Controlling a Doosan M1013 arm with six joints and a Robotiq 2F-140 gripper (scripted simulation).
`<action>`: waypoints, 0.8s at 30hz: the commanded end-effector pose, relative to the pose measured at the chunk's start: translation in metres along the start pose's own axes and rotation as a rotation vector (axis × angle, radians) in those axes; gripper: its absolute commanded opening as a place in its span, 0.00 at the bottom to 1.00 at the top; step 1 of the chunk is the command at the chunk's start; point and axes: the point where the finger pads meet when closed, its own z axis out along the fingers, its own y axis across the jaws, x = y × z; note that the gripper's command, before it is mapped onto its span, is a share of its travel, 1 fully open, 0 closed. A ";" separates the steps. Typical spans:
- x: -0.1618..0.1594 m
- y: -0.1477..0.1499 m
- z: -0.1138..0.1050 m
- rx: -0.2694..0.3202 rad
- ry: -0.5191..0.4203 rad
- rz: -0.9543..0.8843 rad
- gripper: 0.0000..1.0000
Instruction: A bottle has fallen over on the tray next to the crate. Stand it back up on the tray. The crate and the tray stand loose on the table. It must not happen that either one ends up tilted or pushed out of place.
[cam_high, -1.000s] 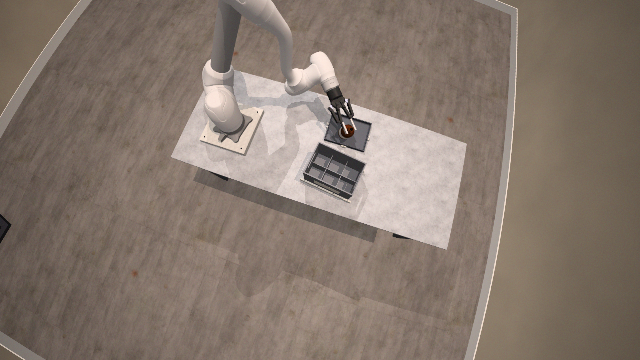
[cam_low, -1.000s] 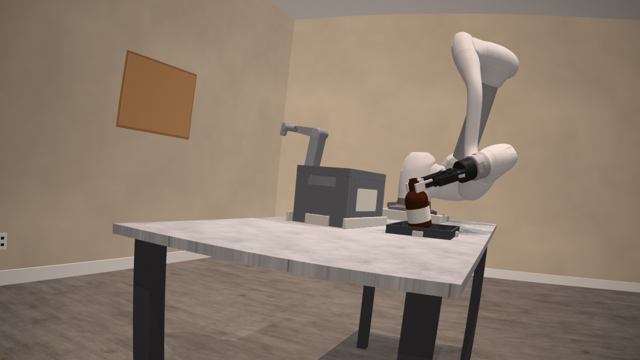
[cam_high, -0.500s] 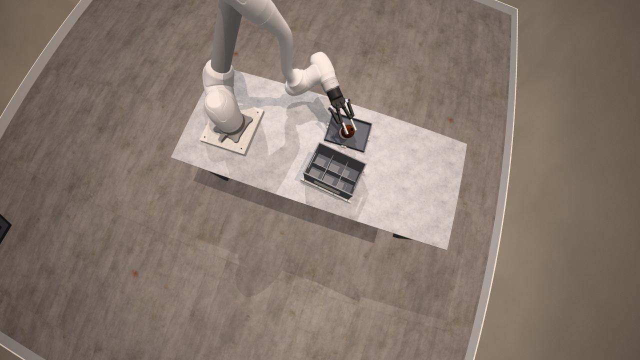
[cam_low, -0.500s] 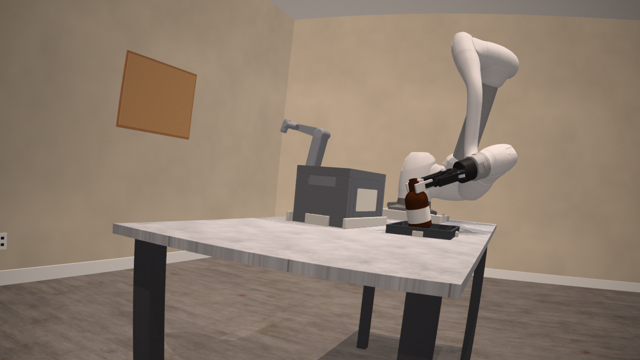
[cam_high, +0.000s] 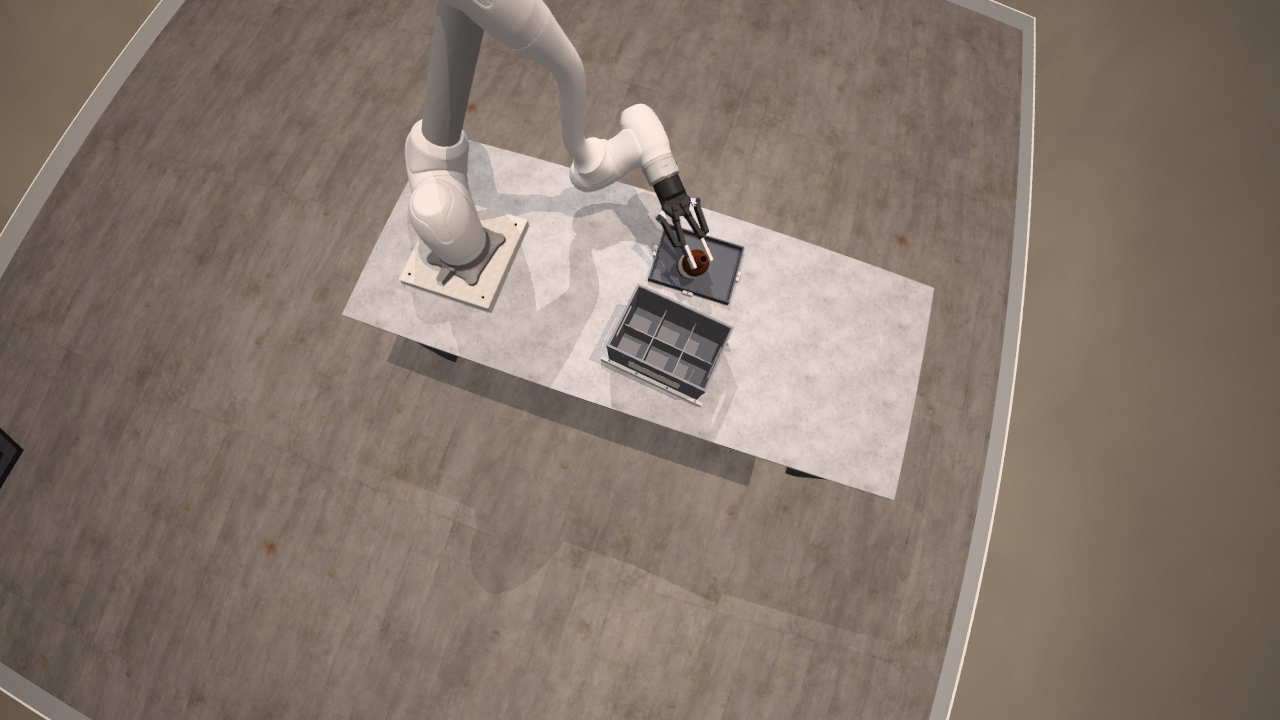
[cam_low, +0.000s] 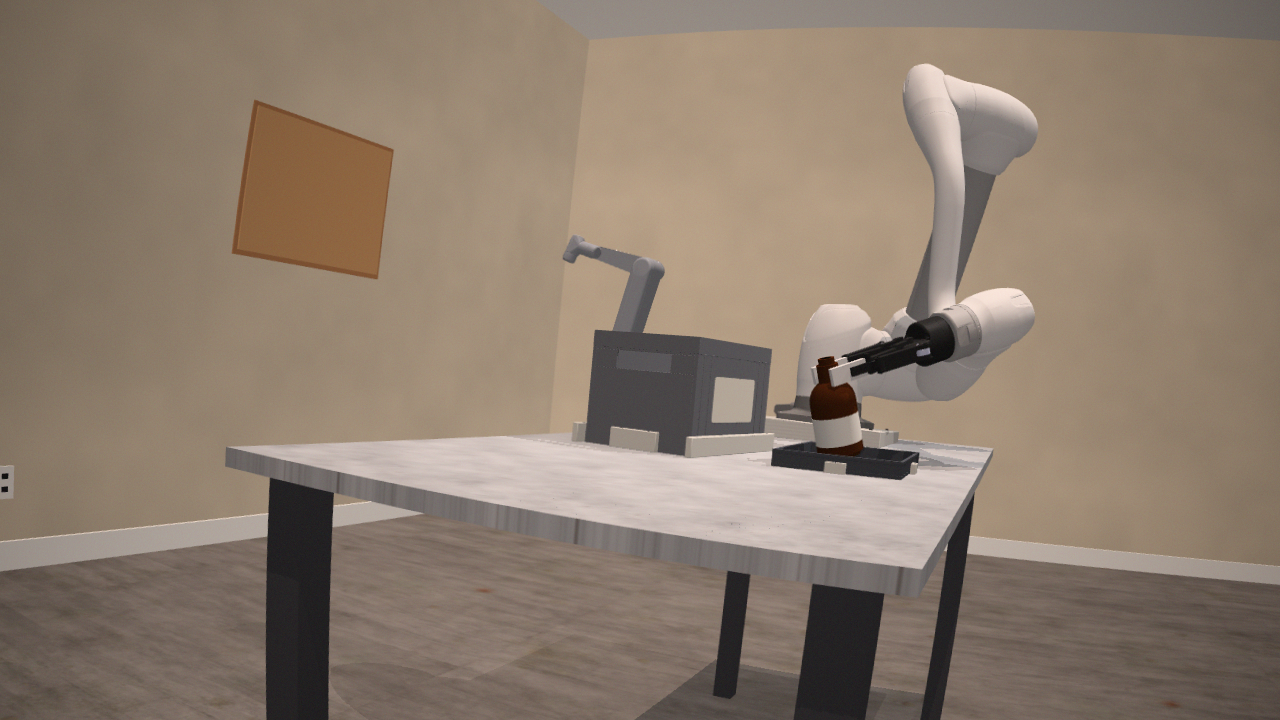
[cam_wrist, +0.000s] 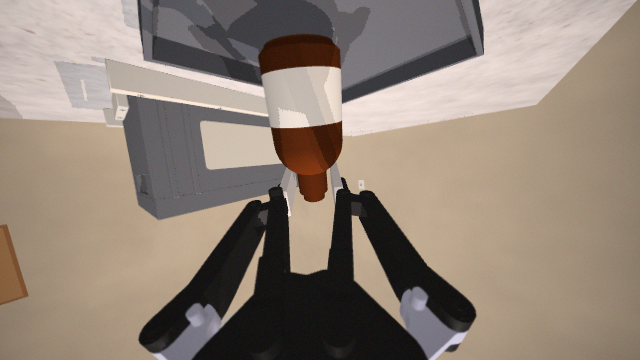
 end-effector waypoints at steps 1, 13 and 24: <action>0.003 0.000 0.000 -0.006 0.002 -0.006 0.10; 0.003 0.000 0.000 -0.006 0.002 -0.006 0.10; 0.003 0.000 0.000 -0.006 0.002 -0.006 1.00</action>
